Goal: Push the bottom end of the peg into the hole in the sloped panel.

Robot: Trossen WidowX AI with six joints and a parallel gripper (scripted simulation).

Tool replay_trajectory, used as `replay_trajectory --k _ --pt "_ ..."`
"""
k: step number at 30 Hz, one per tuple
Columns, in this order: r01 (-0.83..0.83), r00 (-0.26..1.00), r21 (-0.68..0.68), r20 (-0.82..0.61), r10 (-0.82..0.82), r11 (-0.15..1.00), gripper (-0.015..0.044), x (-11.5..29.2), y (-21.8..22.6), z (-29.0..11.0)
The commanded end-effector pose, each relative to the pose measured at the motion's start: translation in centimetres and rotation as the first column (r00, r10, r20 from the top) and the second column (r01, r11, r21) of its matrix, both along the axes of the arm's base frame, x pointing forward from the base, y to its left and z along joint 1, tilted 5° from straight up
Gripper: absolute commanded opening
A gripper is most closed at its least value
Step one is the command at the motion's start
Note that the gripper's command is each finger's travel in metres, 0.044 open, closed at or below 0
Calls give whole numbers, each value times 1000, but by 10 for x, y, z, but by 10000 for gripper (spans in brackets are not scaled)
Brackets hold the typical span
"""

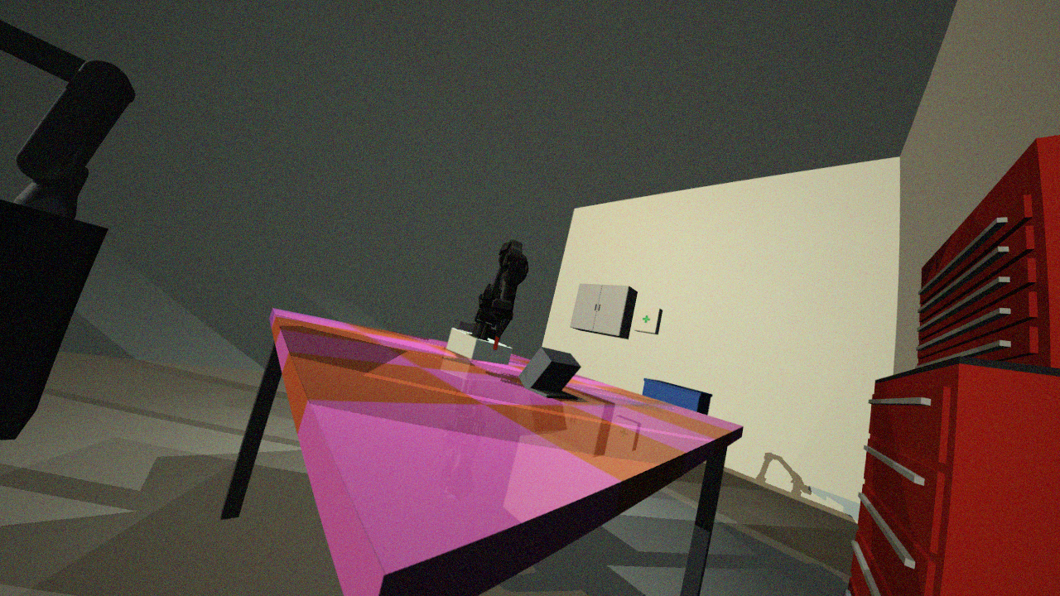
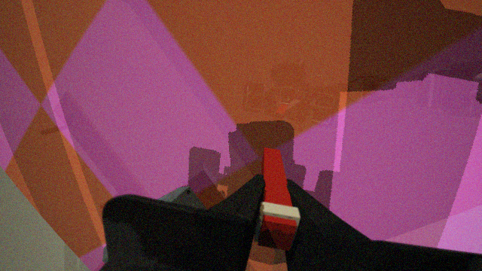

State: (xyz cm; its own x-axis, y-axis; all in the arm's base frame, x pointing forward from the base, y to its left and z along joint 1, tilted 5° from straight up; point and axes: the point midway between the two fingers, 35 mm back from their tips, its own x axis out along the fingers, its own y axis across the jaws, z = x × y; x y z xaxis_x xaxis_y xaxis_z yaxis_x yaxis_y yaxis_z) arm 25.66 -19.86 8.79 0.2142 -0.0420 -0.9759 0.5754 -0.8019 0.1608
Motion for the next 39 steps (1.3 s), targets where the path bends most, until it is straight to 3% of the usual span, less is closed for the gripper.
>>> replay_trajectory --k 1,39 --pt "-15 1000 -6 17 15 1000 0 1 2 -1" --pt "-130 967 -138 202 156 982 0 20 8 -9"
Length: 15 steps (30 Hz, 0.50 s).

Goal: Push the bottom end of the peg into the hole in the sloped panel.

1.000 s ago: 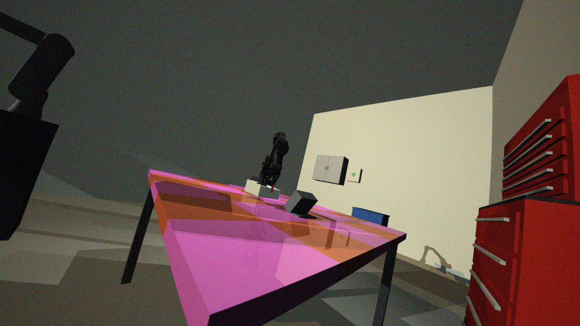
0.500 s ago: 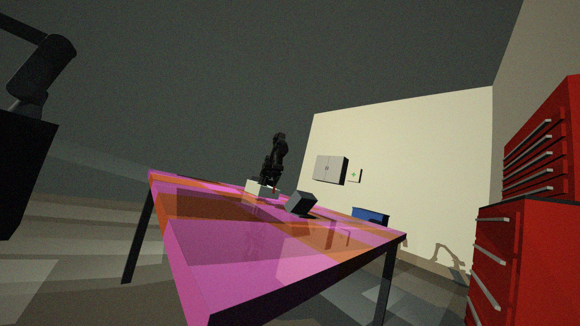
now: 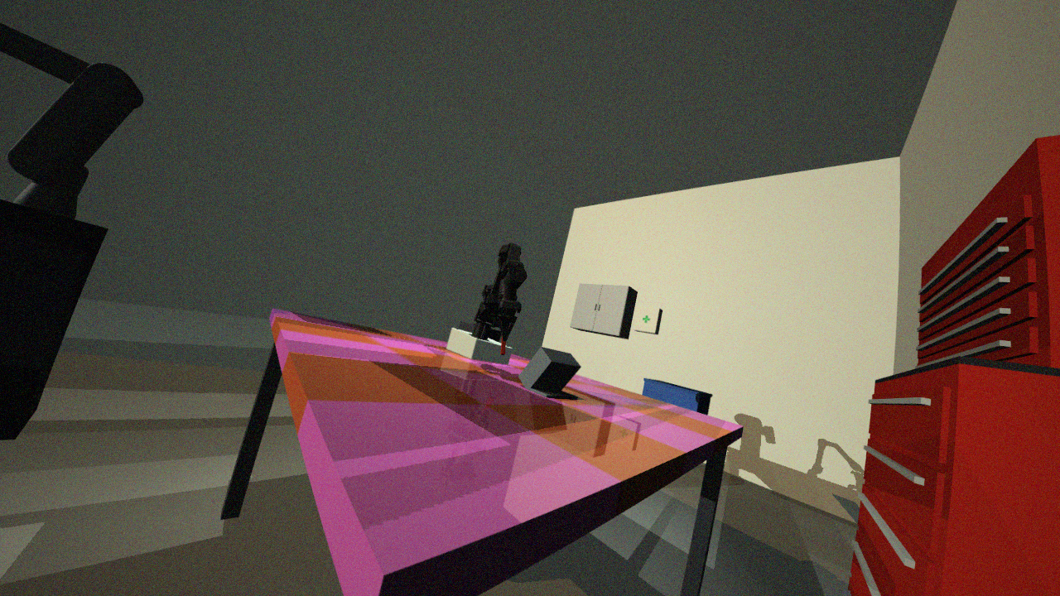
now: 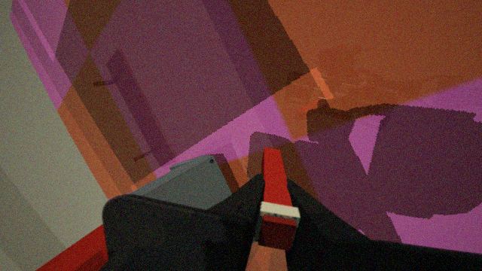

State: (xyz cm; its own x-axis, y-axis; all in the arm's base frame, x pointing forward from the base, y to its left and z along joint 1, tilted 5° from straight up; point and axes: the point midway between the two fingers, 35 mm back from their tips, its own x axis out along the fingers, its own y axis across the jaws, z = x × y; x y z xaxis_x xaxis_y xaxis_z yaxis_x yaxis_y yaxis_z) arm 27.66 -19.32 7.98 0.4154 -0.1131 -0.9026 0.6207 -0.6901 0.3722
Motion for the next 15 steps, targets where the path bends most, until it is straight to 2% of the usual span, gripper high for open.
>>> replay_trajectory --k 1,15 --pt "-16 1000 -9 16 16 1000 0 0 2 -1" --pt "-63 994 -60 85 67 996 0 6 6 -1"
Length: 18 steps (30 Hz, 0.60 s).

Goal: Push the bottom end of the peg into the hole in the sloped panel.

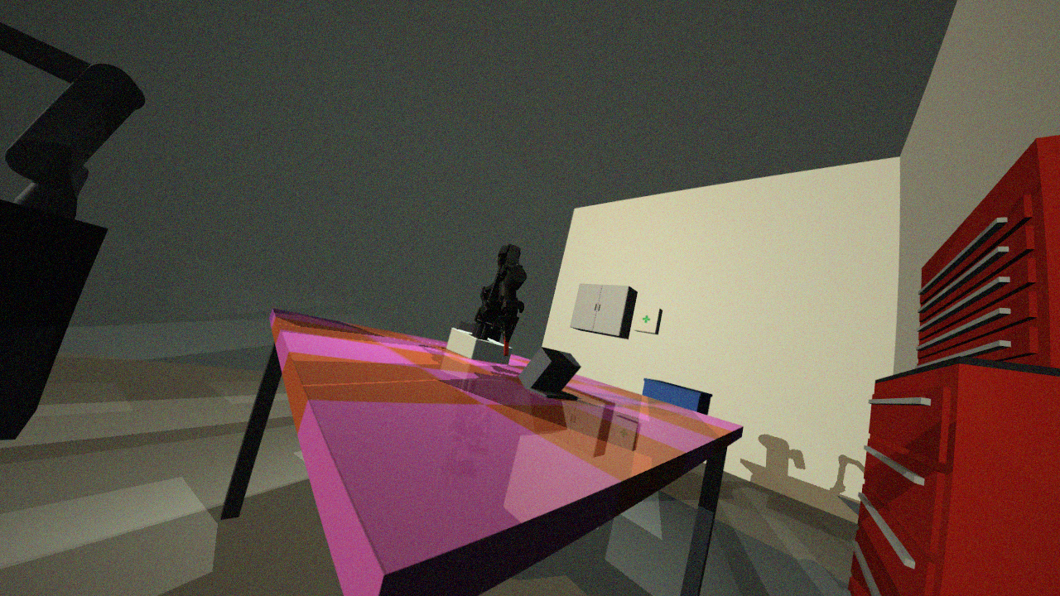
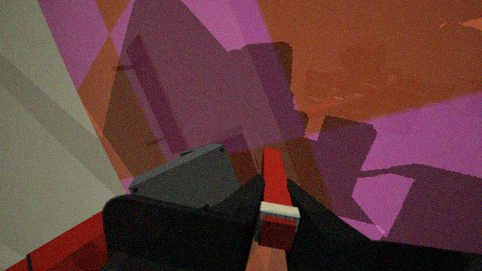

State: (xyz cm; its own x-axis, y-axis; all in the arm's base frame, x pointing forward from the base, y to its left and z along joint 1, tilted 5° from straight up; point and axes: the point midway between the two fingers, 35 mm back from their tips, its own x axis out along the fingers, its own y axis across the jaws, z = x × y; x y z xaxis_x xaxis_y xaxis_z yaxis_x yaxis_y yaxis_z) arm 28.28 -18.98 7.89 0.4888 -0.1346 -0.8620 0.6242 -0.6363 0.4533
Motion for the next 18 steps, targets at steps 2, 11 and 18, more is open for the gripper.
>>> replay_trajectory --k 2,11,18 --pt "-20 1000 -13 21 20 1000 0 0 3 -1" --pt "-50 997 -47 64 53 998 0 3 5 0" --pt "-72 992 -75 97 80 995 0 6 8 0"
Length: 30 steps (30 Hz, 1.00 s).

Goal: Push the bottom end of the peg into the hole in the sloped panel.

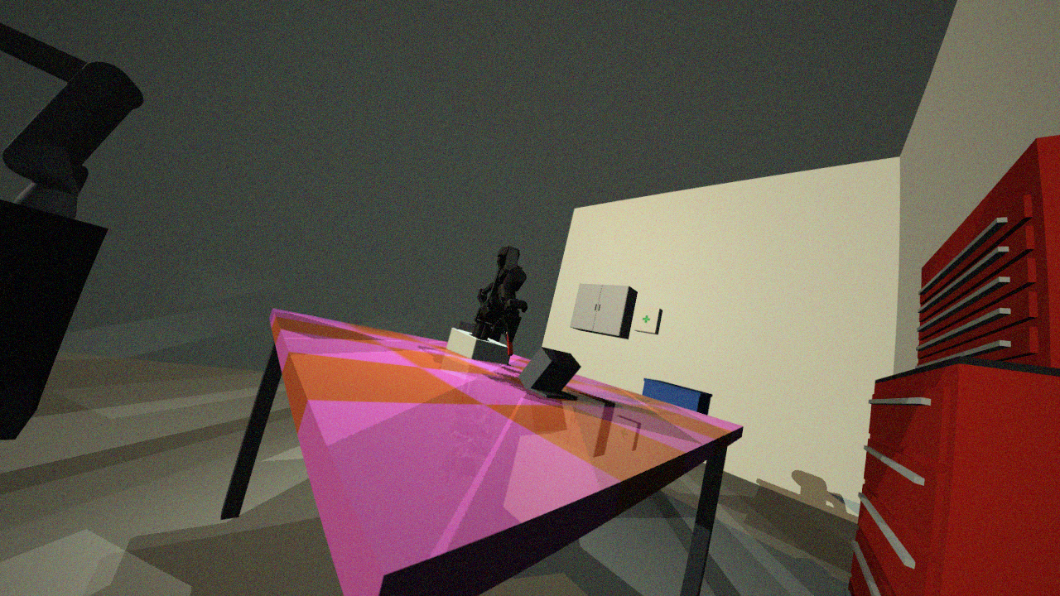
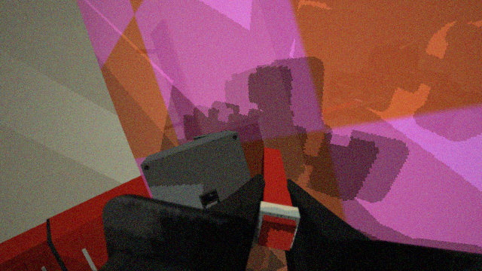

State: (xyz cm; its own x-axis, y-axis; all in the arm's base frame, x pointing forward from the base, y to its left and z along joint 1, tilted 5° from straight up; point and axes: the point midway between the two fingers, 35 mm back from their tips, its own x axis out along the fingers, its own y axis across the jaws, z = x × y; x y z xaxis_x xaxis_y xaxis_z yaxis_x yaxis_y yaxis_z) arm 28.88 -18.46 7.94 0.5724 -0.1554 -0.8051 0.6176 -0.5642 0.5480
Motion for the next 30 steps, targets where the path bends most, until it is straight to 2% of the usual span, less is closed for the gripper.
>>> replay_trajectory --k 1,30 --pt "-16 1000 -11 16 16 1000 0 0 3 0" --pt "-107 981 -134 147 127 985 0 5 14 4"
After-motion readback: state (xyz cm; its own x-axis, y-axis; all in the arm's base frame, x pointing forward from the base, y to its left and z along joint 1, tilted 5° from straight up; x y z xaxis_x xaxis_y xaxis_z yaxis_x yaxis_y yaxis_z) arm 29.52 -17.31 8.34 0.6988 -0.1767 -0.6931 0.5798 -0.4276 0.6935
